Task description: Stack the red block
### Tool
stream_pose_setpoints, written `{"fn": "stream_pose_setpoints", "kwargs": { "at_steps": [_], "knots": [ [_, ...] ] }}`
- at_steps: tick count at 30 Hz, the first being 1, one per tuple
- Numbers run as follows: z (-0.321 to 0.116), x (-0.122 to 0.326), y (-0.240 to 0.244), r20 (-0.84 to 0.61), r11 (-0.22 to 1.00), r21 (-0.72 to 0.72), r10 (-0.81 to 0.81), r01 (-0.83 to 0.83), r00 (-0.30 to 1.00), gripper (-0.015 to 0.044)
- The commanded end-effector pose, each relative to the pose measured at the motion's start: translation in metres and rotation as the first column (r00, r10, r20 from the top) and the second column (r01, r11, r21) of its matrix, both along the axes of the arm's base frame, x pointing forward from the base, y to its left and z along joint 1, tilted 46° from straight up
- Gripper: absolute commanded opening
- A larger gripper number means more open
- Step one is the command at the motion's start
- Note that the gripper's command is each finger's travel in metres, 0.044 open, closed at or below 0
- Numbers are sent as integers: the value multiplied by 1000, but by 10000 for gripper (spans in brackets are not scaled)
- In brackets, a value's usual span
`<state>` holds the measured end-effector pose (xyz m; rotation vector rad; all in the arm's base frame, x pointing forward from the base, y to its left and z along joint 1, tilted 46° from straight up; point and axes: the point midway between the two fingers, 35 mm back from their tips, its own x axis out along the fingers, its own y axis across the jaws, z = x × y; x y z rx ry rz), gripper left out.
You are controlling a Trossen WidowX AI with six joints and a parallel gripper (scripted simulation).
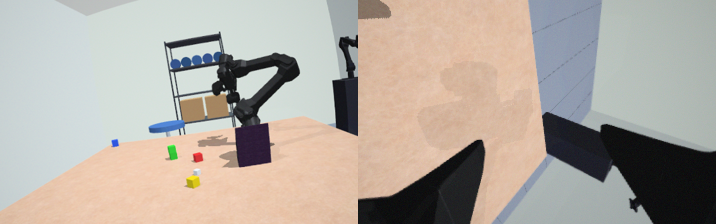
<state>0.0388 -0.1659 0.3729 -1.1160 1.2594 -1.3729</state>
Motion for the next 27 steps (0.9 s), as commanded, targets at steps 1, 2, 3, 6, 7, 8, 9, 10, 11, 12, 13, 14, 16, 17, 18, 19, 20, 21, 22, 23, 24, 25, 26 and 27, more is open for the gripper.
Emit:
{"fn": "stream_pose_setpoints", "kwargs": {
  "at_steps": [1, 2, 3, 6, 7, 8, 9, 10, 11, 12, 13, 14, 16, 17, 18, 19, 20, 21, 22, 23, 24, 25, 26, 27],
  "knots": [
    [0, 1, 0, -1, 1000, 0, 3, -3, 1000, 426],
    [-1, 4, -1, -4, 1000, 1, 11, -11, 1000, 440],
    [-1, 9, -1, -9, 1000, 2, 25, -25, 1000, 440],
    [-7, 34, -3, -36, 995, 12, 100, -100, 994, 440],
    [-10, 46, -4, -47, 991, 19, 133, -133, 990, 440],
    [-13, 57, -4, -58, 986, 27, 167, -166, 984, 440],
    [-16, 67, -3, -67, 980, 35, 196, -194, 978, 440],
    [-19, 75, -3, -74, 975, 43, 220, -218, 973, 440],
    [-22, 82, -2, -76, 970, 51, 239, -236, 968, 440],
    [-27, 92, -1, -79, 963, 64, 267, -262, 960, 440],
    [-33, 102, 1, -82, 954, 79, 296, -290, 952, 440],
    [-39, 111, 3, -84, 944, 96, 324, -316, 942, 440],
    [-51, 130, 8, -86, 921, 132, 378, -365, 922, 440],
    [-58, 139, 11, -86, 909, 151, 403, -388, 911, 440],
    [-65, 147, 14, -86, 896, 172, 427, -409, 900, 440],
    [-72, 155, 17, -85, 883, 193, 450, -428, 889, 440],
    [-80, 162, 21, -83, 869, 216, 471, -446, 878, 440],
    [-87, 169, 25, -82, 855, 237, 490, -461, 868, 440],
    [-94, 175, 28, -80, 842, 258, 508, -474, 858, 440],
    [-101, 181, 32, -78, 828, 280, 524, -486, 848, 440],
    [-108, 186, 37, -76, 814, 303, 540, -496, 839, 440],
    [-116, 191, 41, -74, 800, 326, 554, -505, 830, 440],
    [-123, 195, 45, -72, 785, 349, 566, -511, 821, 440],
    [-131, 200, 50, -69, 771, 372, 578, -517, 813, 440]
  ]
}}
